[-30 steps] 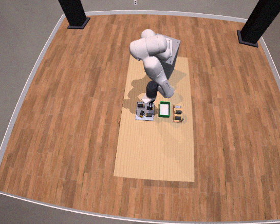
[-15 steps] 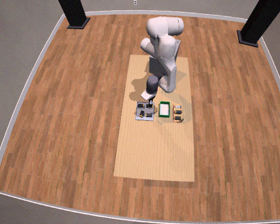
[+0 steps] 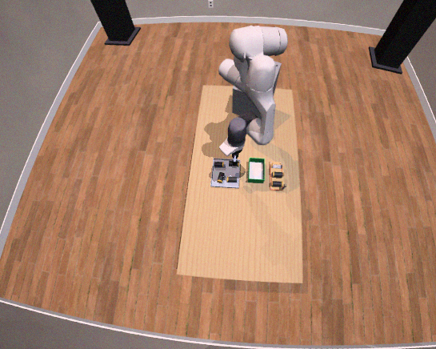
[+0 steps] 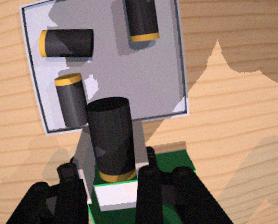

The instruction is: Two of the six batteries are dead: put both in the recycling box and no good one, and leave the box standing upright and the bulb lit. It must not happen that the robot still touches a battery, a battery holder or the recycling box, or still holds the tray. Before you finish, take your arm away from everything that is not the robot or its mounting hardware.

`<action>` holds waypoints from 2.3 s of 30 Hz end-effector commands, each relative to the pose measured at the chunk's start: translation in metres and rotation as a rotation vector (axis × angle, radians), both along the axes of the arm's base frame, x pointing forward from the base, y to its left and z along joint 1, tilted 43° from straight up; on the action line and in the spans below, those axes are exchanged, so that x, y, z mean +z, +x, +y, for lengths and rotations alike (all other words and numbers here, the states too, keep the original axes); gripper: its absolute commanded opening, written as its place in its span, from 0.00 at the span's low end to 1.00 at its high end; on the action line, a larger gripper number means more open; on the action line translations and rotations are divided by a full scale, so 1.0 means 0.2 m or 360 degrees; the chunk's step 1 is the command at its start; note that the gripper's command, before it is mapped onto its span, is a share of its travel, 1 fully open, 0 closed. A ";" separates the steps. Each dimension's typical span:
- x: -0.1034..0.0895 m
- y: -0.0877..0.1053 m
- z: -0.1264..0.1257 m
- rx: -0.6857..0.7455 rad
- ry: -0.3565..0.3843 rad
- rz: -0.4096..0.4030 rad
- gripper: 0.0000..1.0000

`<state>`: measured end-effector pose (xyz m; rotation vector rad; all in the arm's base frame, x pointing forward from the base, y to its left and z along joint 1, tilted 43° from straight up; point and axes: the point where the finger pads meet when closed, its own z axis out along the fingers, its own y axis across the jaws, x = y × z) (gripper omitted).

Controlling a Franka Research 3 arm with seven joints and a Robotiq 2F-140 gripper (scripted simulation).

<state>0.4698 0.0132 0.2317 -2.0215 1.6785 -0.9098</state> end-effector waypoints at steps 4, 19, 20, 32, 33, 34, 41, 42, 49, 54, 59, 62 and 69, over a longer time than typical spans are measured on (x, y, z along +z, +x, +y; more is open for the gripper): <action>0.00 0.00 0.00 -0.0028 0.0031 -0.0005 0.16; -0.15 -0.10 0.36 -0.0028 0.0031 -0.0005 0.16; -0.18 -0.12 0.42 -0.0028 0.0031 -0.0005 0.16; -0.46 -0.31 1.07 -0.0028 0.0031 -0.0005 0.16; -0.48 -0.32 1.12 -0.0028 0.0031 -0.0005 0.16; -0.50 -0.33 1.16 -0.0028 0.0031 -0.0005 0.16; -0.54 -0.36 1.26 -0.0028 0.0031 -0.0005 0.16; -0.54 -0.36 1.26 -0.0028 0.0031 -0.0005 0.16; -0.54 -0.36 1.26 -0.0036 0.0039 -0.0006 0.16; -0.54 -0.36 1.26 -0.0094 0.0092 -0.0016 0.16; -0.54 -0.36 1.26 -0.0112 0.0109 -0.0019 0.16; -0.54 -0.36 1.26 -0.0112 0.0109 -0.0019 0.16; -0.59 -0.32 1.25 -0.0112 0.0109 -0.0019 0.16</action>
